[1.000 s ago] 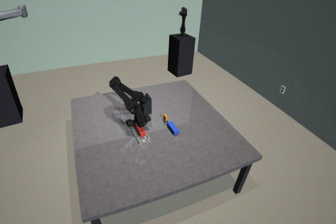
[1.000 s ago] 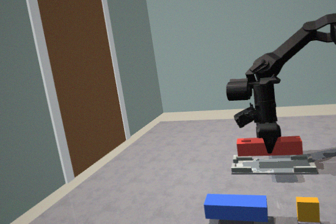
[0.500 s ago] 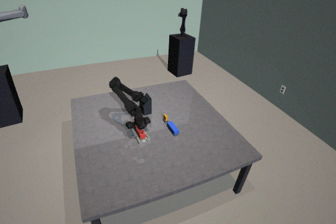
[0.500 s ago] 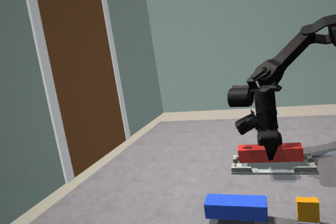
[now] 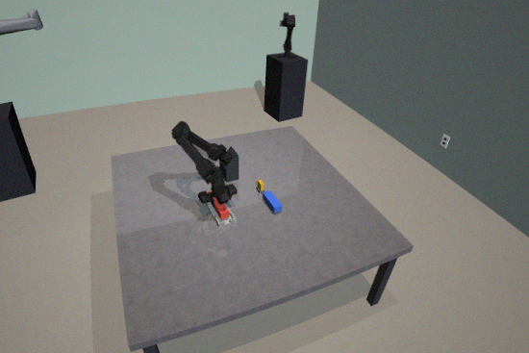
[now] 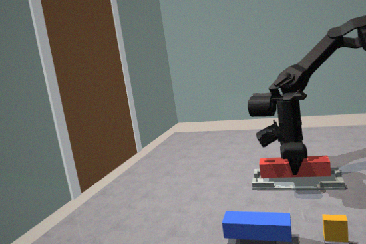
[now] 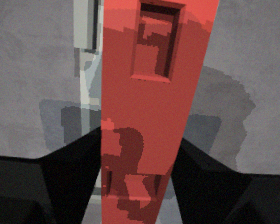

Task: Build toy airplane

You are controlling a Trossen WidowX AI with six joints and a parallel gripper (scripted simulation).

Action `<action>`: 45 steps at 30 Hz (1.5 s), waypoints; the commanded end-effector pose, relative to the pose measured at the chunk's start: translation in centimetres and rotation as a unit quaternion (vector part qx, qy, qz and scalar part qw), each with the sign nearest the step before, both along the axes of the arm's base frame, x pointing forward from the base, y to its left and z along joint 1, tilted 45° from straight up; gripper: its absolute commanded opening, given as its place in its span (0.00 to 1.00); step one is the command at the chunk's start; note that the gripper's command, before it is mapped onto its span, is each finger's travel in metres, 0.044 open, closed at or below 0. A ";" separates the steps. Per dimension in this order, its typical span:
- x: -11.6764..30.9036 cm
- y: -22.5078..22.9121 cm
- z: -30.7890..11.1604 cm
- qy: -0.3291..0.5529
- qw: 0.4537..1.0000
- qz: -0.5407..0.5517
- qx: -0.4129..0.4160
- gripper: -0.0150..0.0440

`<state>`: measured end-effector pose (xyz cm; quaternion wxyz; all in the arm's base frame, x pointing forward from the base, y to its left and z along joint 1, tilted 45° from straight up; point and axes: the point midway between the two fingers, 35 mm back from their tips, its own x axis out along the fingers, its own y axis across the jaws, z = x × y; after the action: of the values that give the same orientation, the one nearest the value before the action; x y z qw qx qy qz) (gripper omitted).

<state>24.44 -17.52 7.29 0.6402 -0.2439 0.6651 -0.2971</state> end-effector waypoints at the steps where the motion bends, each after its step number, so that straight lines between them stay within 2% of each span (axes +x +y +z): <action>1: 0.0 0.0 0.0 -0.001 1.000 0.000 0.000 0.57; 11: 0.0 0.0 0.0 -0.001 1.000 0.000 0.000 1.00; 19: 0.1 0.2 0.2 -0.001 1.000 0.000 0.000 1.00; 26: 0.8 6.9 6.8 0.002 1.000 0.004 0.005 1.00; 28: 0.7 7.6 7.5 0.002 1.000 0.005 0.004 1.00; 39: 1.2 7.8 6.7 -0.012 1.000 -0.008 0.004 1.00; 45: 6.1 13.0 1.9 -0.011 1.000 0.005 0.023 1.00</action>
<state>28.43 -7.41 11.90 0.6531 -0.2280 0.6592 -0.2947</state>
